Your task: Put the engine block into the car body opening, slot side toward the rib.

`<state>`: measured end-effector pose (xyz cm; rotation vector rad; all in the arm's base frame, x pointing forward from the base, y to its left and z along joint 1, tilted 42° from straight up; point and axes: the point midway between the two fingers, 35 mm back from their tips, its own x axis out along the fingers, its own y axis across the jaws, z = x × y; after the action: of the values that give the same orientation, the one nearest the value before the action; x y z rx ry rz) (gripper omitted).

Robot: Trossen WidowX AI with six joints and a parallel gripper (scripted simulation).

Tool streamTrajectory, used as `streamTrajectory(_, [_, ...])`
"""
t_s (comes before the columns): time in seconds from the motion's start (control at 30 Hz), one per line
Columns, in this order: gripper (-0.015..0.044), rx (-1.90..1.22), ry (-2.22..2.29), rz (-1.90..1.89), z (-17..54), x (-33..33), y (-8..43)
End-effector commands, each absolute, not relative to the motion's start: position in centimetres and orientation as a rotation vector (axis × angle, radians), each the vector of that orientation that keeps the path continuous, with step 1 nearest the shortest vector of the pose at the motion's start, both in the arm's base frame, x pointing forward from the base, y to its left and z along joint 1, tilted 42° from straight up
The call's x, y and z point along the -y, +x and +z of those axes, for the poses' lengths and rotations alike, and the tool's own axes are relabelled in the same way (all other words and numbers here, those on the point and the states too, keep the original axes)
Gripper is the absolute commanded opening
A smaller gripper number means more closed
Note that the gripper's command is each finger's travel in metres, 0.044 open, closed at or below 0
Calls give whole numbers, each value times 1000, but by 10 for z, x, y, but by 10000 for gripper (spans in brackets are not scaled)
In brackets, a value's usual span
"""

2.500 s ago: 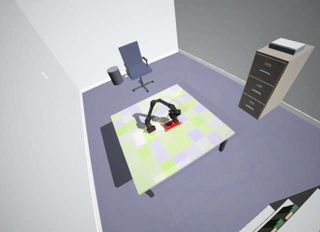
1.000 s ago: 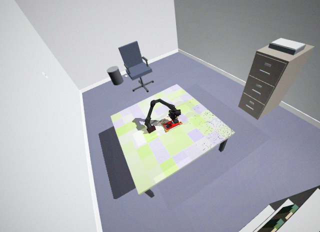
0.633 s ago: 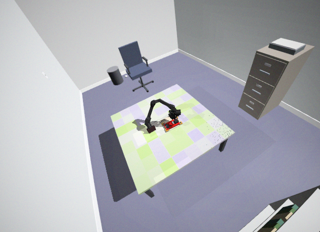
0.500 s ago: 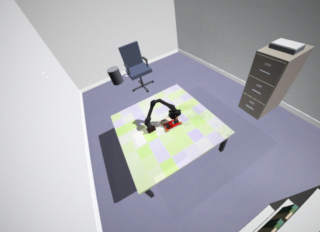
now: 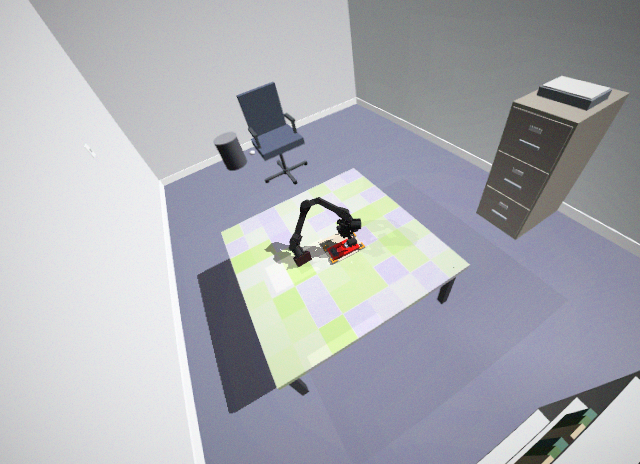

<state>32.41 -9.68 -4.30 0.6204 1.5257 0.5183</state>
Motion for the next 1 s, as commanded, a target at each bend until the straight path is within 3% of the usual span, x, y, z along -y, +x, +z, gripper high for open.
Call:
streamTrajectory(0.0, [387, -1525, 612, 520, -41, 98, 325])
streamTrajectory(0.5, [0, -1525, 612, 520, -41, 98, 325])
streamTrajectory(0.97, [0, -1525, 612, 520, -41, 98, 325])
